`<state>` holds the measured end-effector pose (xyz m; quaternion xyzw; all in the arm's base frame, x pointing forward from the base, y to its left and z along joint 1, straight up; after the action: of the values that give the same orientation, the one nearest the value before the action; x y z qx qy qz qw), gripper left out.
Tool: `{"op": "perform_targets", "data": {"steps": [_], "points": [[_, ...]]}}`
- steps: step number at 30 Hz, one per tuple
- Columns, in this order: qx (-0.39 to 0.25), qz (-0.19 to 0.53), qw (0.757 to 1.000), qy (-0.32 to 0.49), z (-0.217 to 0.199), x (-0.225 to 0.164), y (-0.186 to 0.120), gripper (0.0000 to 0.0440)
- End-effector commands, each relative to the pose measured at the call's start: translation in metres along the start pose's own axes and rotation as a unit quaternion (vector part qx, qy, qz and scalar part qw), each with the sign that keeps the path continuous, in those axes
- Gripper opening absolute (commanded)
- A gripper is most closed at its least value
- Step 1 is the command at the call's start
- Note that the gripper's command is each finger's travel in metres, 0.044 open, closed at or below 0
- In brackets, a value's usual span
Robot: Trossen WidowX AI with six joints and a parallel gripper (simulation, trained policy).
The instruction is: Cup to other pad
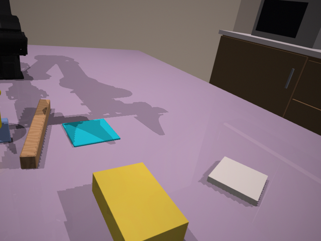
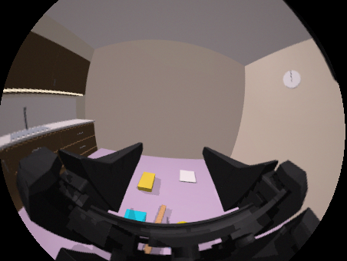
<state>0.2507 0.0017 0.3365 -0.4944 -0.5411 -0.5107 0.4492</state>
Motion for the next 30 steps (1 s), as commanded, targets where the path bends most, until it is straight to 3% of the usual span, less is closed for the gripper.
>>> {"op": "perform_targets", "data": {"steps": [1,12,14,17,23,30], "points": [[0.001,0.004,1.0,0.003,0.001,-0.001,0.0,0.0374],[0.025,0.064,0.997,0.037,0.014,-0.011,0.003,0.0085],[0.03,0.079,0.995,0.044,0.017,-0.013,0.005,0.005],[0.041,0.101,0.992,0.057,0.023,-0.016,0.007,0.0066],[0.062,0.139,0.985,0.082,0.034,-0.018,0.011,0.015],[0.077,0.185,0.974,0.107,0.046,-0.02,0.016,0.0162]]}}
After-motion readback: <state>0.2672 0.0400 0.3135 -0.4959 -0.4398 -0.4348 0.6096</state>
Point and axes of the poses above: the point midway between the two fingers, 35 mm back from their tips, its own y axis out along the fingers, its own z axis across the jaws, x = y × z, the point moved 6 cm from there along -y, back along the fingers, and after that the axes turned 3 degrees about -y, right-handed, at the moved point
